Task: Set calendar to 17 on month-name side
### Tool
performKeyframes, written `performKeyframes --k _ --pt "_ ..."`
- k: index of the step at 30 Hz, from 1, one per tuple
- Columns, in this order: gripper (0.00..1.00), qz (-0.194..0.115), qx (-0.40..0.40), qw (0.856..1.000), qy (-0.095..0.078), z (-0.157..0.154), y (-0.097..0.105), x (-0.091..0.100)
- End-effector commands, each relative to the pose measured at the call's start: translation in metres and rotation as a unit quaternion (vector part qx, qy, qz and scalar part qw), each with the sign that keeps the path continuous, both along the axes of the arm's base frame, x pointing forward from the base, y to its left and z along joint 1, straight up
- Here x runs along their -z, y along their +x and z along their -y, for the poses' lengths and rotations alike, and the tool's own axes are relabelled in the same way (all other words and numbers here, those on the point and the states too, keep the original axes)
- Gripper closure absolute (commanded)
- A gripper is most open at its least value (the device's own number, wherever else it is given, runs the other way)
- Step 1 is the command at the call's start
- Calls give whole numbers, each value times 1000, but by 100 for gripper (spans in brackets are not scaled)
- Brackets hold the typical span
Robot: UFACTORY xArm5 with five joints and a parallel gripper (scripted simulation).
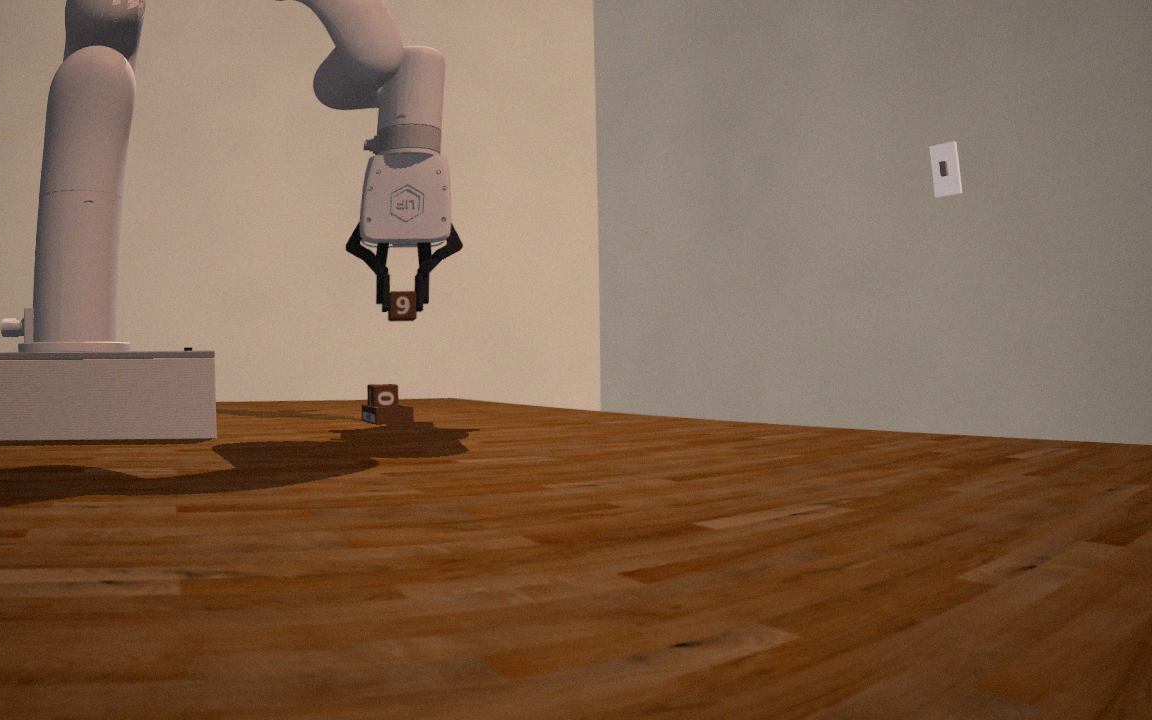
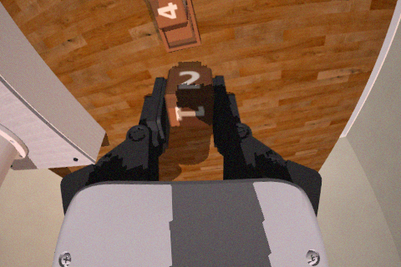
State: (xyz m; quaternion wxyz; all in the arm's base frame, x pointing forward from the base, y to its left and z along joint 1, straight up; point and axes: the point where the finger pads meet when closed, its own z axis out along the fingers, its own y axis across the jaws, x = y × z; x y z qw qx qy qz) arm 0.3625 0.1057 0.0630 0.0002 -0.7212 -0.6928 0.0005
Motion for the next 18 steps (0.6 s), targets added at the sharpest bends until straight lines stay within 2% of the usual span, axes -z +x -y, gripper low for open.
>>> performKeyframes --k 1,11,13,15,18 --pt "73 0 87 996 0 0 14 -1" --pt "73 0 213 977 0 2 33 0" --pt "73 0 213 977 0 2 33 0" --pt "73 0 260 966 0 3 40 0" --pt "73 0 292 957 0 4 45 1"
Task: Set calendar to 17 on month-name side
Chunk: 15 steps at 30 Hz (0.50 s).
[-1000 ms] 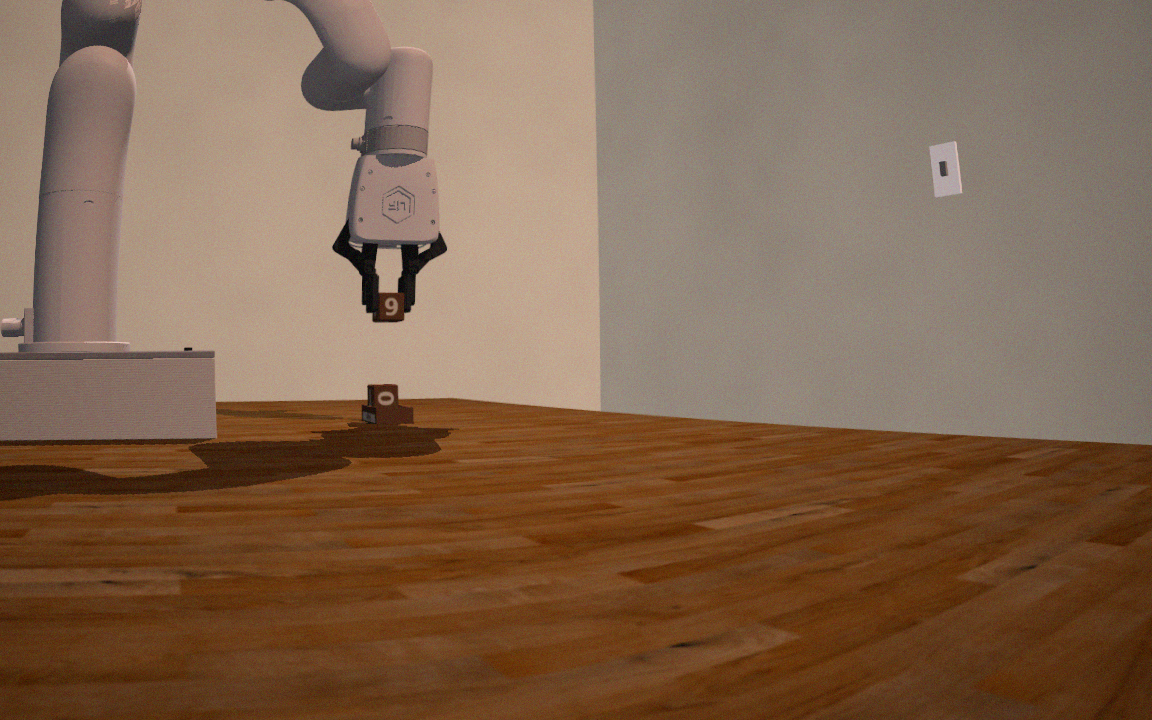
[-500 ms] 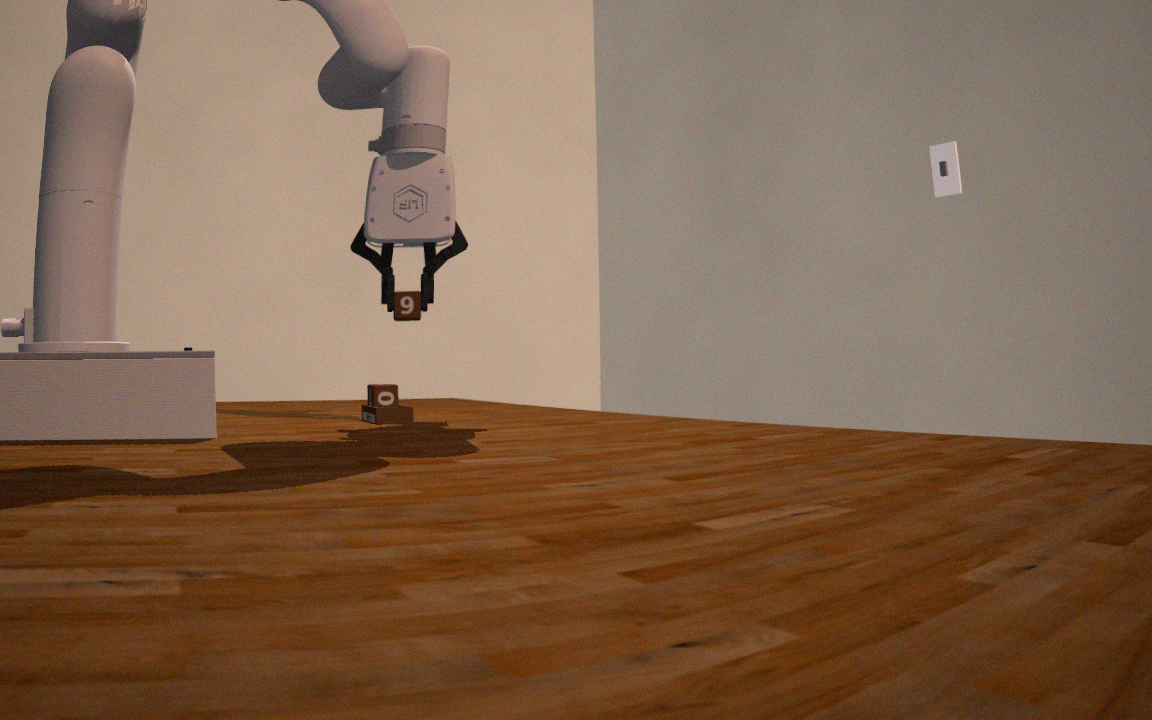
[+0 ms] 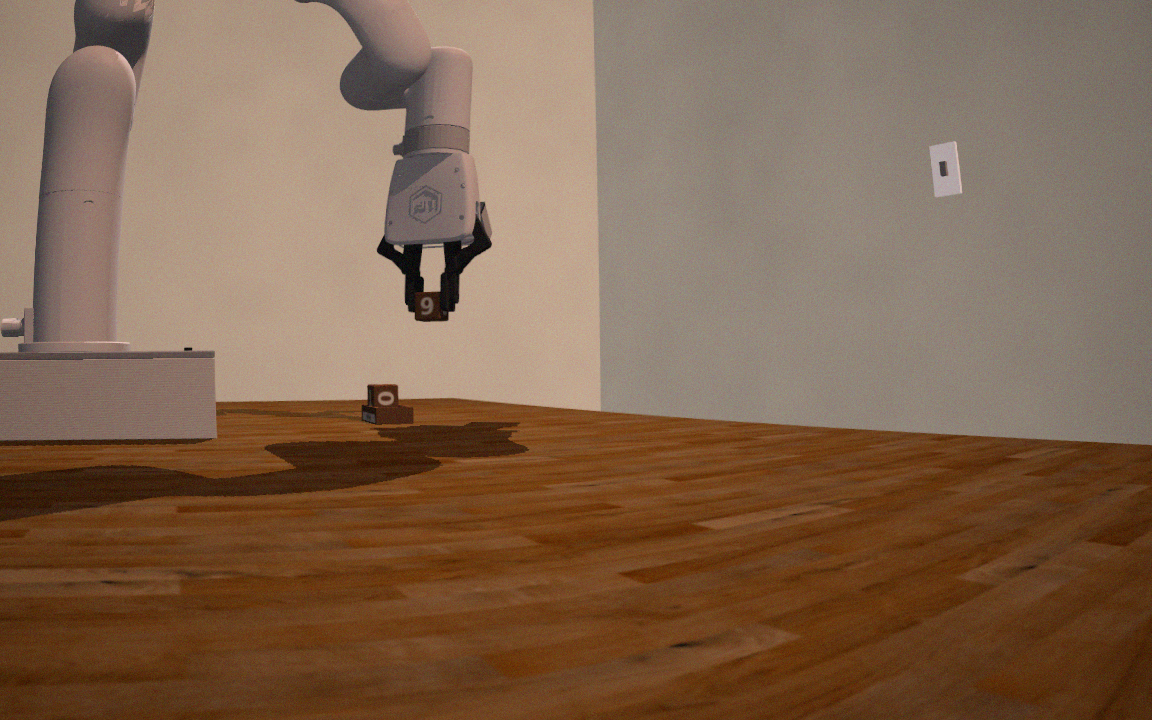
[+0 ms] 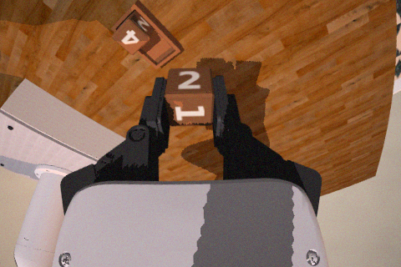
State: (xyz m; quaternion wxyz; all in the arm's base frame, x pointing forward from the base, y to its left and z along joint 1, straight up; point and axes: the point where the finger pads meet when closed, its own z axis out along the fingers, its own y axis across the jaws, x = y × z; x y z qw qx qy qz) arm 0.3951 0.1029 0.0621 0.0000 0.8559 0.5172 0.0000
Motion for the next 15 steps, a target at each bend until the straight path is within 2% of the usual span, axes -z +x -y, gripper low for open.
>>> performKeyframes --k 1,9,12,13,15 --pt "73 0 87 996 0 1 14 0" --pt "73 0 188 982 0 3 29 1" --pt "73 0 191 982 0 3 29 1" --pt "73 0 231 973 0 4 35 2" --pt "73 0 255 967 0 5 38 3"
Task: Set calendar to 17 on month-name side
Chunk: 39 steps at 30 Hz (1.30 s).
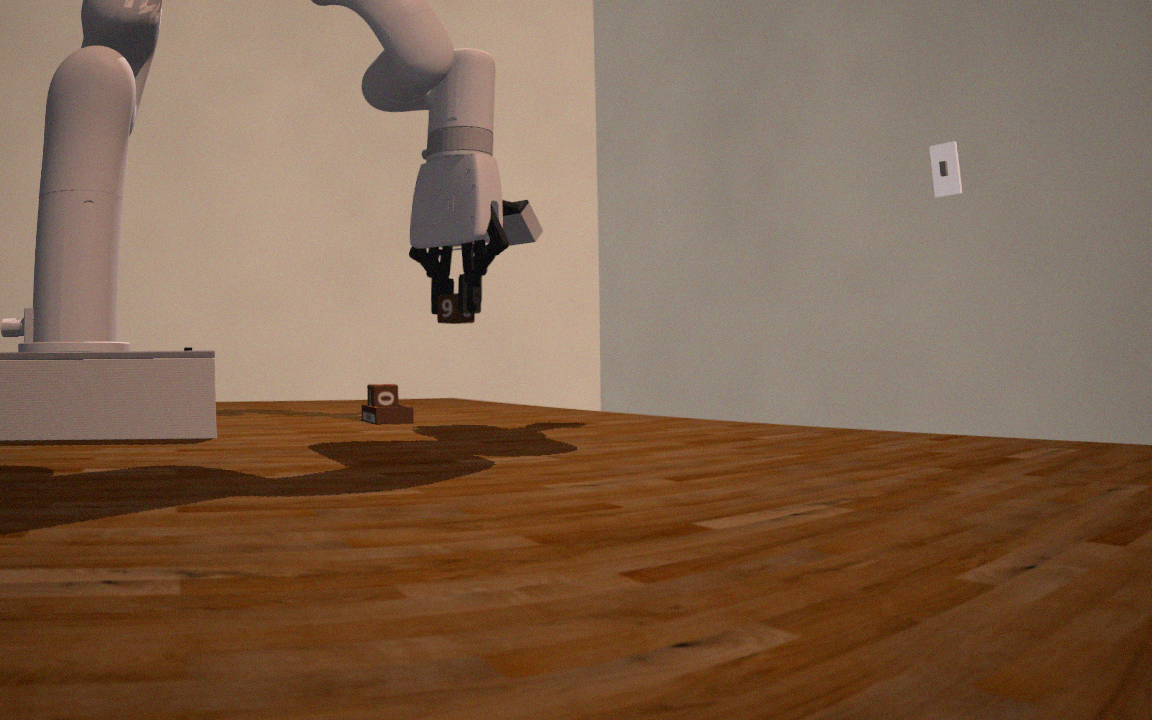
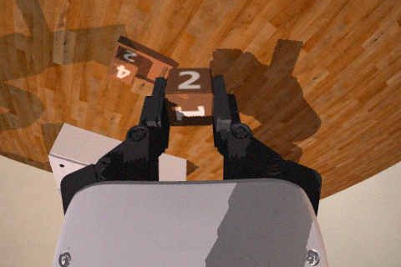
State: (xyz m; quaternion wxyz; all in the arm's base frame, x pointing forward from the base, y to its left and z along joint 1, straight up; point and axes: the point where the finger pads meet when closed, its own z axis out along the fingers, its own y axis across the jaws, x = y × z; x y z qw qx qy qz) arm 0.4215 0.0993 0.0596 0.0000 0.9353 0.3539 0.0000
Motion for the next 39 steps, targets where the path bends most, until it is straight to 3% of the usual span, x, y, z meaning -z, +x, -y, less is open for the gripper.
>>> performKeyframes --k 1,17,39 --pt "73 0 87 996 0 2 14 0" --pt "73 0 255 967 0 7 38 5" --pt "73 0 260 966 0 7 38 12"
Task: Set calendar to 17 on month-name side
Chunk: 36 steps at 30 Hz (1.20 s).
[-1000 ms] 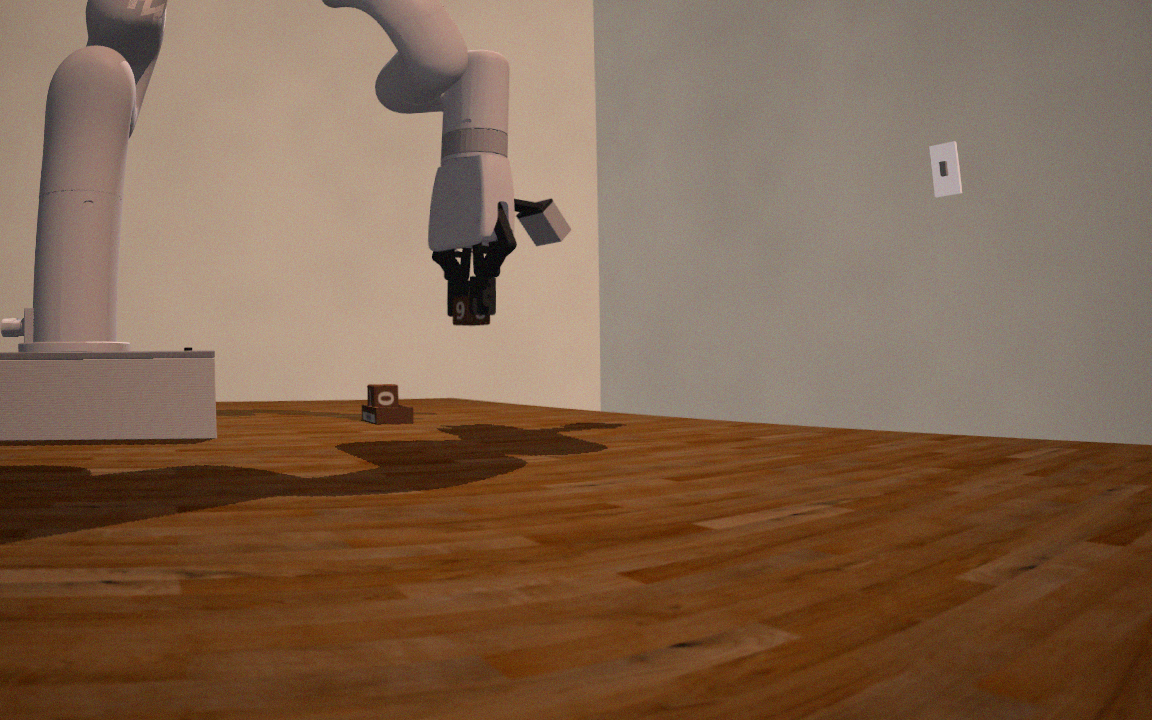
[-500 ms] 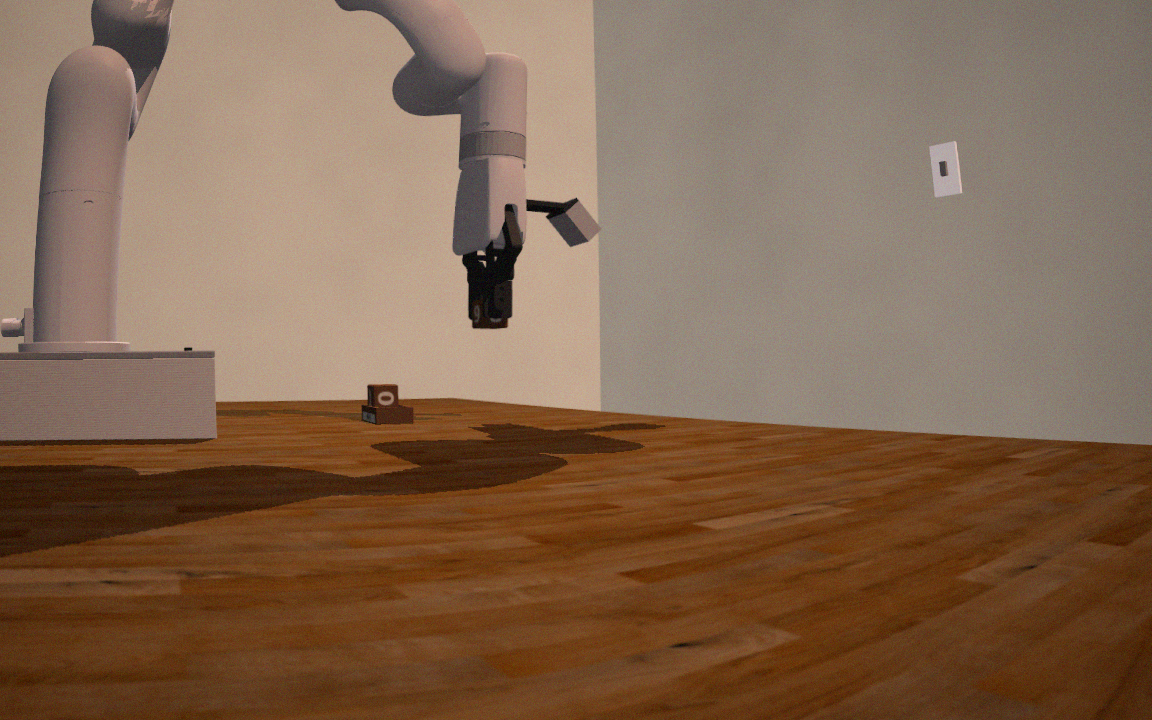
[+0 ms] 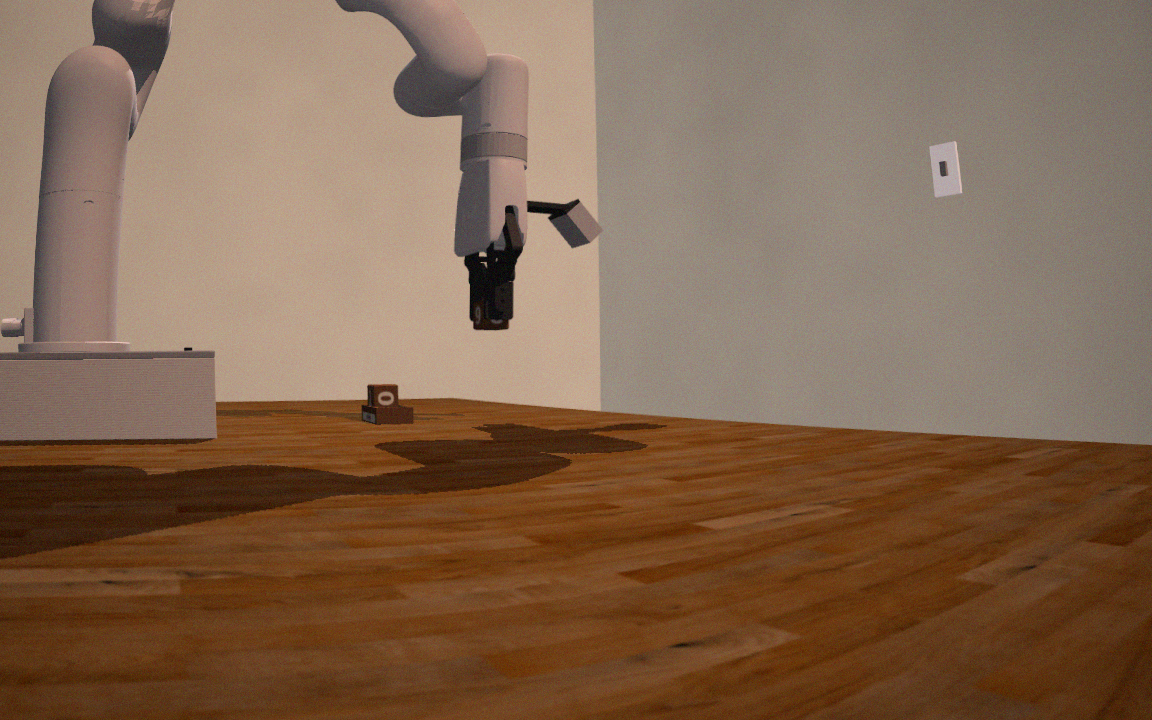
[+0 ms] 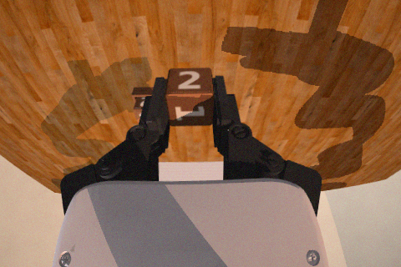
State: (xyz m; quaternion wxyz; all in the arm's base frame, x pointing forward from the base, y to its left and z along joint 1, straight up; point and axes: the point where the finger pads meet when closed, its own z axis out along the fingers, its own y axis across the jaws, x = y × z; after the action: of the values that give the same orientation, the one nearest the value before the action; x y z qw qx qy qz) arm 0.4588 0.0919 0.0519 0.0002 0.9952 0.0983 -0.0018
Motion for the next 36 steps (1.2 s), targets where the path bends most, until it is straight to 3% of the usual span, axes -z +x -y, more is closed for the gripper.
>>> performKeyframes --k 1,7,9,21,36 --pt "73 1 0 1000 0 0 1 7" --pt "73 1 0 1000 0 0 1 31" --pt "73 1 0 1000 0 0 1 31" --pt "73 1 0 1000 0 0 1 84" --pt "73 1 0 1000 0 0 1 93"
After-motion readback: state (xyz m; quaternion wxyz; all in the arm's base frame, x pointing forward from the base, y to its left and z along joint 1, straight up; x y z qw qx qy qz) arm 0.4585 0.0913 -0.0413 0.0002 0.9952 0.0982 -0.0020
